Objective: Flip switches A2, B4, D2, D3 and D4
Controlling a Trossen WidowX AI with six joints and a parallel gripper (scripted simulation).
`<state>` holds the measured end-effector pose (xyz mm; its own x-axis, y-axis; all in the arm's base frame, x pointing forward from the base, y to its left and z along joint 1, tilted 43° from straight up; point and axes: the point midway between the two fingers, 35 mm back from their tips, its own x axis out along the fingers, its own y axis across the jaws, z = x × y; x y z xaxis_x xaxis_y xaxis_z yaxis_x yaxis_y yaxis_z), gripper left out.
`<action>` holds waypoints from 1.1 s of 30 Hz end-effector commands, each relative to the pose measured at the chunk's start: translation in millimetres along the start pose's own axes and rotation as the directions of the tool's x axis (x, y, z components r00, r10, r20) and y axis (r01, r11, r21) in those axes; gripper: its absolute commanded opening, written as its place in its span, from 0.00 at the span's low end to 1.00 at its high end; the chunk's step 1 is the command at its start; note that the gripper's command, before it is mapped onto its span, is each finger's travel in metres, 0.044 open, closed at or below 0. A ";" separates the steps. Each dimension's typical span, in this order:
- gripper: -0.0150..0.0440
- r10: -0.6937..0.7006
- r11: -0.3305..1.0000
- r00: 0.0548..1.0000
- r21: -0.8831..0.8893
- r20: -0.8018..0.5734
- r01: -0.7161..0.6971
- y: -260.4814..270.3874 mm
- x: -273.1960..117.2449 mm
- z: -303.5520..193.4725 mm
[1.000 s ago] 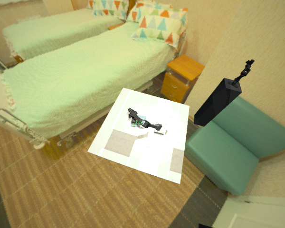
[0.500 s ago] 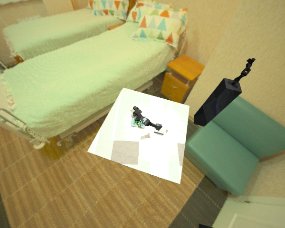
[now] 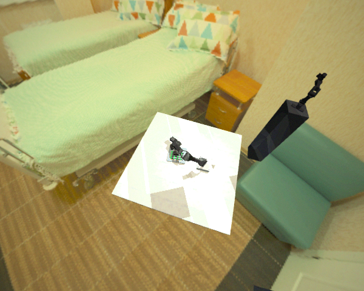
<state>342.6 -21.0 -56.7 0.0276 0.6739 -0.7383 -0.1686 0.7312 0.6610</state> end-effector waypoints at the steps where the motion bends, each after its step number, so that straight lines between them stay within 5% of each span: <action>1: 0.25 0.008 1.000 1.000 0.005 0.000 -0.008 1.1 7.2 -1.1; 33: 0.25 0.008 1.000 1.000 0.005 0.000 -0.008 1.2 14.0 -1.3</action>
<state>341.2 -11.9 -66.2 0.0234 0.6755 -0.7370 -0.1665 0.7295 0.6634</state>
